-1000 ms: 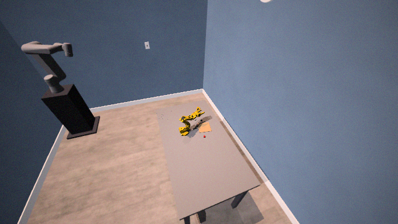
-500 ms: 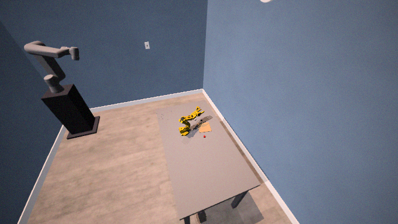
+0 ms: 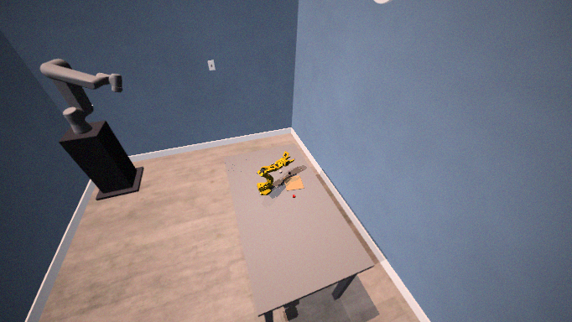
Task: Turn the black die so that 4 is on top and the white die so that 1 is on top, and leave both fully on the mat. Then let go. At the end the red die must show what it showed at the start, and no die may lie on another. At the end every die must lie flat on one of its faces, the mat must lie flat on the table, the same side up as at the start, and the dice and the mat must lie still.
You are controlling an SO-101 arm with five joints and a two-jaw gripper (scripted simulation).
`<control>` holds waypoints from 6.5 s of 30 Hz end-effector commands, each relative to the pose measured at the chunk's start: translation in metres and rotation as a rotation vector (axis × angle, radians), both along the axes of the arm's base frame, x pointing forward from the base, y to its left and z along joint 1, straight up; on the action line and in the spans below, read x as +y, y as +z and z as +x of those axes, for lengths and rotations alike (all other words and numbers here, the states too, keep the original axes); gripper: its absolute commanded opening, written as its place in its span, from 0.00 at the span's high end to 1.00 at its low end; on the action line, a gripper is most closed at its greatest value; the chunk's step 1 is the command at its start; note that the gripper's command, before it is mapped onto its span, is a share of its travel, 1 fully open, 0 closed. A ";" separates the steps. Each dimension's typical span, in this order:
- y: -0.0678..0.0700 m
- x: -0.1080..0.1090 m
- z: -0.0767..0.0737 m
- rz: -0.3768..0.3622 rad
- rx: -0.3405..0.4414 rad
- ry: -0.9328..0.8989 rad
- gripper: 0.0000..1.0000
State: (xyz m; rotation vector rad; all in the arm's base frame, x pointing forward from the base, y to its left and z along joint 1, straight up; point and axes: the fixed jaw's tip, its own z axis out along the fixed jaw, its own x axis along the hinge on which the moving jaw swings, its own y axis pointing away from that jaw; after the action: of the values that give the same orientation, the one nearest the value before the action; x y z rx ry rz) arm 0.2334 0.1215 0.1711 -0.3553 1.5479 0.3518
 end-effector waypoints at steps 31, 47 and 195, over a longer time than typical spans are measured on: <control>0.005 0.021 0.018 -0.296 0.656 0.025 0.75; 0.002 0.013 -0.004 -0.404 0.879 0.023 0.75; -0.154 0.003 -0.005 -0.652 1.373 -0.009 0.89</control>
State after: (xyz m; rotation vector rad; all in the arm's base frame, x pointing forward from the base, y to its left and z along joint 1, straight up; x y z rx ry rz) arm 0.2227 0.1248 0.0108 -0.6853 3.0601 0.0006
